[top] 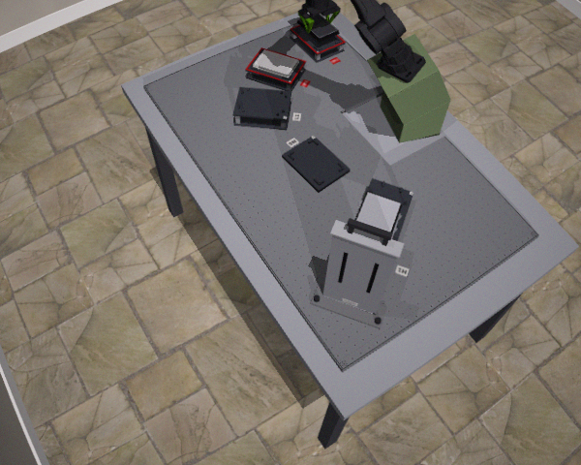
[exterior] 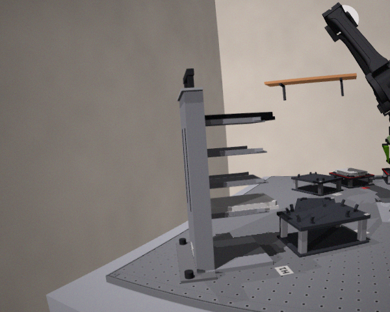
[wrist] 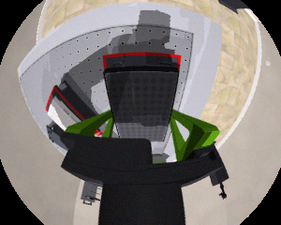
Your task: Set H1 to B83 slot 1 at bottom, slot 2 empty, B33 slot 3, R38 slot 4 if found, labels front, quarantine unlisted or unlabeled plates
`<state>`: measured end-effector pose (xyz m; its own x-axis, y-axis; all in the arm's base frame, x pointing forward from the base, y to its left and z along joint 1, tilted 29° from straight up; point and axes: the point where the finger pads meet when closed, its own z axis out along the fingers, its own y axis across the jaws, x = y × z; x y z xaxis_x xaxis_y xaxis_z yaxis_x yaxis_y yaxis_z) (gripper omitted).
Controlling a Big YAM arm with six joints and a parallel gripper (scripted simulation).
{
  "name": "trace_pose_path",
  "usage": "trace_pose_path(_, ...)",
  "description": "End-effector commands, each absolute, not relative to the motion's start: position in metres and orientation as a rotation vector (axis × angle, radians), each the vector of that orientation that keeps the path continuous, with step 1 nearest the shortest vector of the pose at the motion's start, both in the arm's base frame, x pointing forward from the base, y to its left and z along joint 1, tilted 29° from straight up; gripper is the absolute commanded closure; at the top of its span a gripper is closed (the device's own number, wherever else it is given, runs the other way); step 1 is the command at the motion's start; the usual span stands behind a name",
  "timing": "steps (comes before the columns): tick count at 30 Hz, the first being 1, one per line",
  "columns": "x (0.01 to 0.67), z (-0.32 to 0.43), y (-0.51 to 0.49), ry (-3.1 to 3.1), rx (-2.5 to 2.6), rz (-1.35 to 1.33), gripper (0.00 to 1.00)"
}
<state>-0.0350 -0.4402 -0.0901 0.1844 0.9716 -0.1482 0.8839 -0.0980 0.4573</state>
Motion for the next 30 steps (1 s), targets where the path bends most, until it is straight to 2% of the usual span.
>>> trace_pose_path(1,-0.033,-0.091,-0.448,1.73,2.022,0.246,0.14)
trace_pose_path(30,-0.025,-0.105,-0.455,1.732,2.017,0.241,0.14)
